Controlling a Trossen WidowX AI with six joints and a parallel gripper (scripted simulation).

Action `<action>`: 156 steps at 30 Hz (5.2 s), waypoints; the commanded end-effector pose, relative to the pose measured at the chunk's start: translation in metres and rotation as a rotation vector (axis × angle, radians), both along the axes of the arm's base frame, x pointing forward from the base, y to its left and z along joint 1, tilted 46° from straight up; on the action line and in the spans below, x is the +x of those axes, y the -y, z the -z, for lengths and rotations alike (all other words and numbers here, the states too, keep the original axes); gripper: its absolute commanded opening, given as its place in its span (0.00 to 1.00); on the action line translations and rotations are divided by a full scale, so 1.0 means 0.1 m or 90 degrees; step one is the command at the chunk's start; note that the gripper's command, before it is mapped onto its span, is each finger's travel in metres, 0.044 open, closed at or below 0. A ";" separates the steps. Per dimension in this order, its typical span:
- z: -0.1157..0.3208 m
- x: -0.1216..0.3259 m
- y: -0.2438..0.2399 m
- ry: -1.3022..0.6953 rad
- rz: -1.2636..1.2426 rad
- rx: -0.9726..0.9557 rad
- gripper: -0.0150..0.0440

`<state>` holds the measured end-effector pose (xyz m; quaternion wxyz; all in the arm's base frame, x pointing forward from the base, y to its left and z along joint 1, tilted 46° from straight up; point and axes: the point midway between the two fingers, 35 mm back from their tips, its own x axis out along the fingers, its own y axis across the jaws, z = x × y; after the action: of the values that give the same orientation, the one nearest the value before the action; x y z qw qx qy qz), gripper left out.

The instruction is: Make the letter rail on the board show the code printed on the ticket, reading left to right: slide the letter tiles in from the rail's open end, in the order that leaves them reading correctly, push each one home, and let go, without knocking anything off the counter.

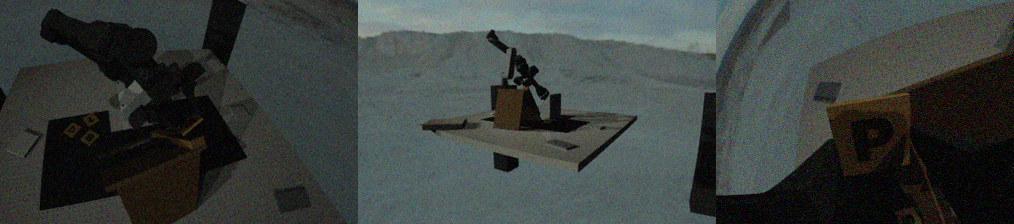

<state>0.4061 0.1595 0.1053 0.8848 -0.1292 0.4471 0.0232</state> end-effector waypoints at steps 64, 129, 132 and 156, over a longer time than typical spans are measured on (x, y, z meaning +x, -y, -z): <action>-1.23 -0.27 3.05 0.088 -0.027 -0.363 0.25; -0.98 -0.33 2.85 0.087 -0.028 -0.362 0.25; -0.97 -0.33 2.84 0.087 -0.028 -0.362 0.25; -0.88 -0.35 2.76 0.087 -0.028 -0.362 0.25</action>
<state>0.3734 -0.1172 0.1986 0.8419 -0.3838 0.3678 -0.0929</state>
